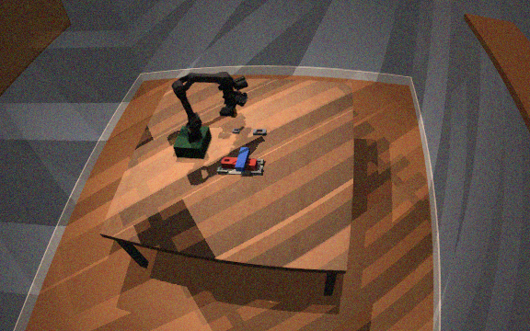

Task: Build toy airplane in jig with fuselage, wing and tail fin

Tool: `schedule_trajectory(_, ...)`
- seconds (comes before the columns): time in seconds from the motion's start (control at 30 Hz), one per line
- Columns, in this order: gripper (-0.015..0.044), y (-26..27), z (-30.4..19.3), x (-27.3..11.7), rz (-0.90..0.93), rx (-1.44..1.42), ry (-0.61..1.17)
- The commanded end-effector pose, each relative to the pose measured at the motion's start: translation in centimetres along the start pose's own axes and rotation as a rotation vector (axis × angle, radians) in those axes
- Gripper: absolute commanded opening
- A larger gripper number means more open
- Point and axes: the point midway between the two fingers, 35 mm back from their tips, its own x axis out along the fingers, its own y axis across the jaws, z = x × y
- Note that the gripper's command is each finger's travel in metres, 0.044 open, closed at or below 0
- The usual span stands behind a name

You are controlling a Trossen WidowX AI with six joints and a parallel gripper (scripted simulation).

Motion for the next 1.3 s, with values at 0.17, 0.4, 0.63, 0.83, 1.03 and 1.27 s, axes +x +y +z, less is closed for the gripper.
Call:
schedule_trajectory(0.17, 0.0000, -0.3, -0.2, -2.1, 0.002, 0.003, -0.010)
schedule_trajectory(0.4, 0.0000, -1.9, 1.1, -1.6, 0.000, -0.004, -0.010)
schedule_trajectory(0.63, 0.0000, -3.8, 2.4, -1.2, -0.003, -0.012, -0.011)
schedule_trajectory(0.83, 0.0000, -5.5, 3.4, -0.8, -0.005, -0.018, -0.011)
schedule_trajectory(1.03, 0.0000, -7.3, 4.2, -0.4, -0.007, -0.025, -0.012)
schedule_trajectory(1.27, 0.0000, -9.5, 5.0, 0.1, -0.009, -0.033, -0.012)
